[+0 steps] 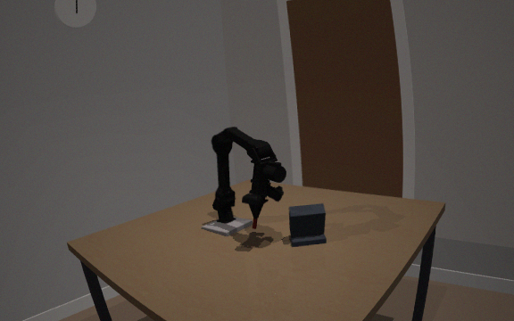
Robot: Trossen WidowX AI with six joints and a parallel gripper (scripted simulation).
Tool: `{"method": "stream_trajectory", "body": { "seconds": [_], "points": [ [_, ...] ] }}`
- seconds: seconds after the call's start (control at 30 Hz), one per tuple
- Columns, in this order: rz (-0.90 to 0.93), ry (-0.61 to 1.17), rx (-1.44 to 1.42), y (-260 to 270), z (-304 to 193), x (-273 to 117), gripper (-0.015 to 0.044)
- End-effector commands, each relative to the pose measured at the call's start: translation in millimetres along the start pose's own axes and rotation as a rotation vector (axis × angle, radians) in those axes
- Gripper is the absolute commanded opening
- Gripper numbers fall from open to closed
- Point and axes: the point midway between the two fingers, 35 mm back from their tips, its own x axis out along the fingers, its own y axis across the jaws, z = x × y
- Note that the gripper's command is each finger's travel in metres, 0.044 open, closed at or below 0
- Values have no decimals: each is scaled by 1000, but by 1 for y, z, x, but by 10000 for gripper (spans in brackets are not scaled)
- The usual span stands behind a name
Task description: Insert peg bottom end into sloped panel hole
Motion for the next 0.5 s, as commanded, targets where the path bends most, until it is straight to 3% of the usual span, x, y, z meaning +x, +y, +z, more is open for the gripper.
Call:
{"method": "stream_trajectory", "body": {
  "seconds": [0.0, 0.47],
  "points": [
    [-13, 12, -33, 2, 2, 0, 0],
    [-65, 48, -143, 12, 12, -1, 0]
  ]
}}
